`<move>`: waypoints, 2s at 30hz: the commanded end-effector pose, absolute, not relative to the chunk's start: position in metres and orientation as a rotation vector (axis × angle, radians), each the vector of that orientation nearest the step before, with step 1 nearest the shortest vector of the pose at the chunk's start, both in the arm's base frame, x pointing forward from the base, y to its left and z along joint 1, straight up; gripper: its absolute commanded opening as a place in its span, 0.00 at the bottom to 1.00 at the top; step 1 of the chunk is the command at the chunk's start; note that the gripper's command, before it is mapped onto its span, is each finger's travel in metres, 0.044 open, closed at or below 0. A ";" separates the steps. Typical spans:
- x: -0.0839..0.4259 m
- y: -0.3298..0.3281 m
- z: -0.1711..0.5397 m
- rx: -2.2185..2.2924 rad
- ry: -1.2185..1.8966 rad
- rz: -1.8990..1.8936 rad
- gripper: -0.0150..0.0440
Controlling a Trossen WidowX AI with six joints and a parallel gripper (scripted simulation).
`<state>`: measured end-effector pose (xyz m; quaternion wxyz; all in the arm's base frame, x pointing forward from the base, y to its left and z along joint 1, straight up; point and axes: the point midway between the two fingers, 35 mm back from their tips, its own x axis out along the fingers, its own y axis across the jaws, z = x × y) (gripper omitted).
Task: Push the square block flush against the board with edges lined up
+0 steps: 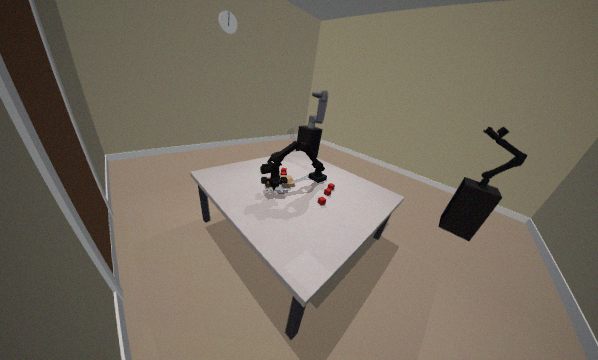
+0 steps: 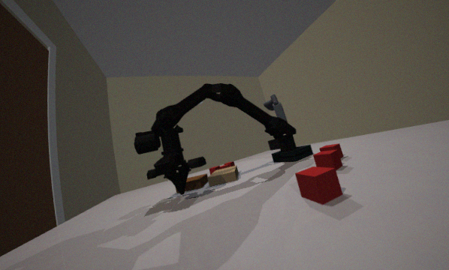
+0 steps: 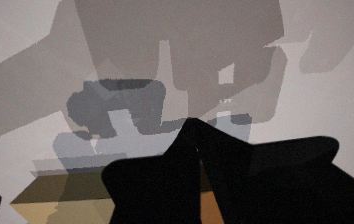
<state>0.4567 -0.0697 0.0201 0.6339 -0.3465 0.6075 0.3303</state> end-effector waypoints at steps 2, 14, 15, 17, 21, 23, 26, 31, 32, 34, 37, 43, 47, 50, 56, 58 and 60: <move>0.456 -0.071 0.062 -0.793 1.386 0.747 0.25; 0.434 -0.059 0.077 -0.795 1.379 0.745 0.25; 0.427 -0.056 0.077 -0.794 1.380 0.746 0.25; 0.413 -0.050 0.076 -0.793 1.382 0.747 0.25; 0.382 -0.037 0.073 -0.790 1.388 0.750 0.25; 0.365 -0.032 0.071 -0.788 1.390 0.752 0.25; 0.340 -0.025 0.065 -0.787 1.394 0.754 0.25; 0.336 -0.023 0.052 -0.786 1.395 0.755 0.25; 0.337 -0.023 0.037 -0.786 1.395 0.755 0.25; 0.337 -0.022 0.013 -0.786 1.395 0.755 0.25; 0.337 -0.022 0.010 -0.786 1.395 0.755 0.25; 0.335 -0.026 0.010 -0.786 1.395 0.755 0.25; 0.332 -0.031 0.010 -0.787 1.396 0.755 0.25; 0.329 -0.036 0.010 -0.787 1.397 0.755 0.25; 0.323 -0.044 0.010 -0.787 1.397 0.754 0.25; 0.324 -0.043 0.010 -0.787 1.397 0.754 0.25; 0.325 -0.042 0.010 -0.787 1.397 0.754 0.25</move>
